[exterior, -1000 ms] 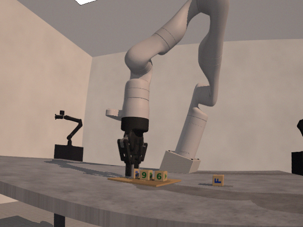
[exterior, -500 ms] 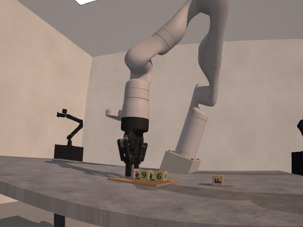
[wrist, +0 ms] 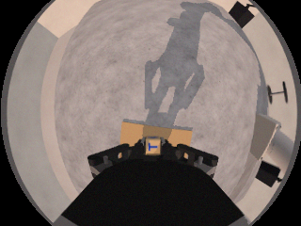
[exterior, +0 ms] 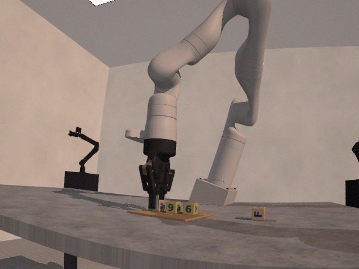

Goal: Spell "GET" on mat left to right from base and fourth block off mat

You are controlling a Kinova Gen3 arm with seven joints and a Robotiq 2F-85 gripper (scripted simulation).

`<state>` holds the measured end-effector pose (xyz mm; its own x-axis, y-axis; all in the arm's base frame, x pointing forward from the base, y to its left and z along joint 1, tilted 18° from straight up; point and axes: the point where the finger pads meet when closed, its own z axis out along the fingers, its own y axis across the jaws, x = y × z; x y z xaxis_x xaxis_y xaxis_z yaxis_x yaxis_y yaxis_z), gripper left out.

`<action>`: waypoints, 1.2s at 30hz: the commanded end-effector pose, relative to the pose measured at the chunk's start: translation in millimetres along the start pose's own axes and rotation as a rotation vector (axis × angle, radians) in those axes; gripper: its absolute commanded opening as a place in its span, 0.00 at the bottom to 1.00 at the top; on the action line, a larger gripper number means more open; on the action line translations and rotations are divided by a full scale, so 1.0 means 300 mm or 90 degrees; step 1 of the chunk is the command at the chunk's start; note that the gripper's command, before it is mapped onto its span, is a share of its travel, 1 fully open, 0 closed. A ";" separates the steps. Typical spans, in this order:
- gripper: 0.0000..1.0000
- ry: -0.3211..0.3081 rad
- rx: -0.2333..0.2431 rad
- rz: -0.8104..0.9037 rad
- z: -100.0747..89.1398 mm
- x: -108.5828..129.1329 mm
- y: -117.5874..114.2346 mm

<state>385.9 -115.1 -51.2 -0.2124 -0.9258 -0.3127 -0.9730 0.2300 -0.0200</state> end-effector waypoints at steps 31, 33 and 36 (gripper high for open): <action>0.41 0.000 0.001 0.000 -0.003 0.001 -0.002; 0.41 0.000 0.001 0.000 -0.008 0.001 -0.002; 0.41 0.000 0.001 0.000 -0.028 0.001 -0.002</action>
<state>383.9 -115.9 -48.3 -0.2134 -0.9253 -0.3133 -0.9732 0.2295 -0.0149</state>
